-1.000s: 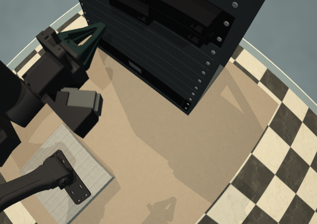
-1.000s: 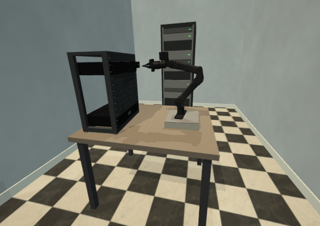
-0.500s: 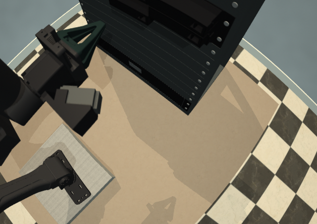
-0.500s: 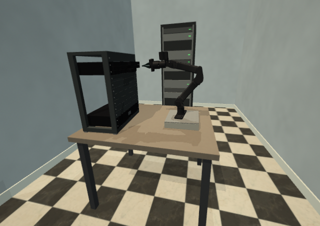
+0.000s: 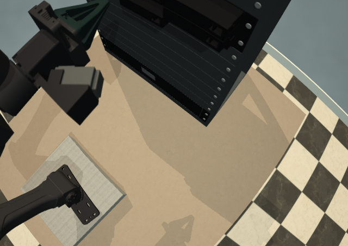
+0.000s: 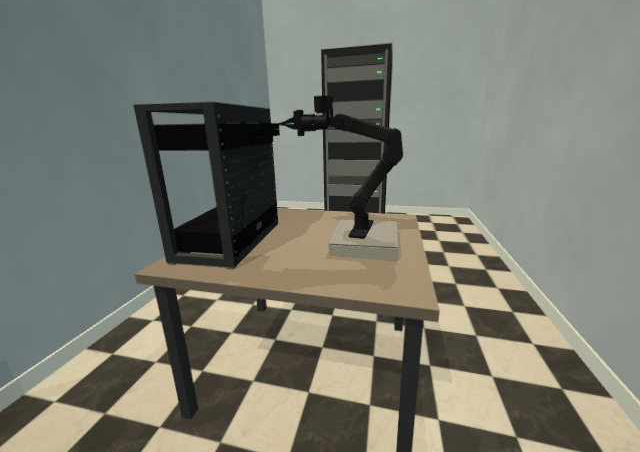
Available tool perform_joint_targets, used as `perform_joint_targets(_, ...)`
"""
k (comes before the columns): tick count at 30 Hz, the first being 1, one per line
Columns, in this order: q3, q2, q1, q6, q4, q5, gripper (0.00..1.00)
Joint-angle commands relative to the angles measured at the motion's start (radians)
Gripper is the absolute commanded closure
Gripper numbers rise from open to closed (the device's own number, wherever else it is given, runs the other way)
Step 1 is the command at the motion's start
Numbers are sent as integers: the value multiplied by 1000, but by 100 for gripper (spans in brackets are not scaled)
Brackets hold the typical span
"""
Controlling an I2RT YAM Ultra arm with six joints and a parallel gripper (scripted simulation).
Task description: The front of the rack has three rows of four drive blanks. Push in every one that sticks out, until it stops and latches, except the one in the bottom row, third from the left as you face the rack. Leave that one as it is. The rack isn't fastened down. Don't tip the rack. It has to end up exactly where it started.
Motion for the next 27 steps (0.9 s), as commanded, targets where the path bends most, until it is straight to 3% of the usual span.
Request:
perform_joint_targets(1, 48, 86, -14, -16, 68, 15, 100)
perform_joint_targets(6, 90, 167, -13, -16, 106, 14, 100)
perform_joint_targets(8, 90, 167, -13, -16, 106, 14, 100)
perform_joint_targets(9, 87, 128, -11, -16, 107, 16, 100)
perform_joint_targets(16, 95, 173, -13, -16, 106, 11, 100)
perform_joint_targets(27, 96, 156, -13, -16, 106, 12, 100)
